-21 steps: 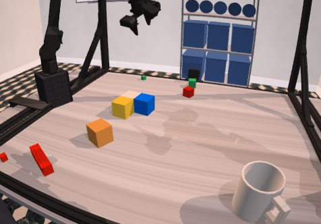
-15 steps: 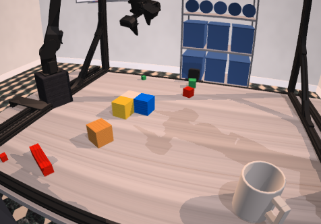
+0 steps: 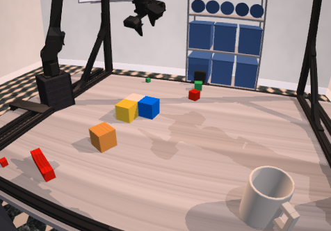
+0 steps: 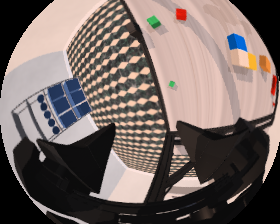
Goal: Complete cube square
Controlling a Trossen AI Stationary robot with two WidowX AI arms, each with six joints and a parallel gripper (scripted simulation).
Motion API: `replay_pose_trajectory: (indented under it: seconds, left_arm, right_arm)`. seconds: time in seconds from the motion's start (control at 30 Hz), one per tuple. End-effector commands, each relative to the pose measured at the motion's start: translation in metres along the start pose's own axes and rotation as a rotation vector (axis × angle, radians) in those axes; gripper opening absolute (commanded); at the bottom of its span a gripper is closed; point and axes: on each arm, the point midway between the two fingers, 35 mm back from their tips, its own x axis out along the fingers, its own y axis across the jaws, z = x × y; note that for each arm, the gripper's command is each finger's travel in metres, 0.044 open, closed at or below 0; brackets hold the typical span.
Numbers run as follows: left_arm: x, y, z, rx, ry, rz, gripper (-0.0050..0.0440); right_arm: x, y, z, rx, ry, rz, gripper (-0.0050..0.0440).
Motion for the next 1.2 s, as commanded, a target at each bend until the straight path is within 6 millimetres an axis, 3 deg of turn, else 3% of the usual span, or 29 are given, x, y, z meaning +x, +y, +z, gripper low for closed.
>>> replay_pose_trajectory:
  seconds: [0.0,0.17,0.33,0.4,0.5,0.67,0.87,0.9,0.97,1.17]
  left_arm:
    - [0.000,0.001,0.000,0.000,0.000,0.000,0.0400]
    - [-0.003,0.008,0.003,0.002,0.001,0.001,0.0400]
    - [-0.012,0.024,0.011,0.007,0.005,0.002,0.0400]
    - [-0.012,0.024,0.011,0.007,0.005,0.002,0.0400]
    - [-0.021,0.037,0.017,0.011,0.008,0.003,0.0400]
    - [-0.045,0.058,0.029,0.017,0.017,0.006,0.0400]
    - [-0.083,0.071,0.044,0.021,0.028,0.011,0.0400]
    - [-0.090,0.072,0.047,0.021,0.030,0.011,0.0400]
    - [-0.090,0.072,0.047,0.021,0.030,0.011,0.0400]
    - [-0.124,0.066,0.058,0.020,0.039,0.015,0.0400]
  right_arm:
    - [0.000,-0.001,0.002,0.000,-0.002,-0.001,0.0366]
    - [-0.001,-0.009,0.018,0.003,-0.024,-0.008,0.0366]
    - [-0.003,-0.031,0.056,0.009,-0.074,-0.031,0.0366]
    - [-0.003,-0.031,0.056,0.009,-0.074,-0.031,0.0366]
    - [-0.006,-0.055,0.087,0.016,-0.114,-0.055,0.0366]
    - [-0.016,-0.112,0.143,0.032,-0.181,-0.116,0.0366]
    - [-0.034,-0.205,0.196,0.061,-0.235,-0.212,0.0366]
    - [-0.037,-0.221,0.202,0.067,-0.240,-0.229,0.0366]
    - [-0.037,-0.221,0.202,0.067,-0.240,-0.229,0.0366]
    - [-0.055,-0.319,0.219,0.101,-0.241,-0.320,0.0366]
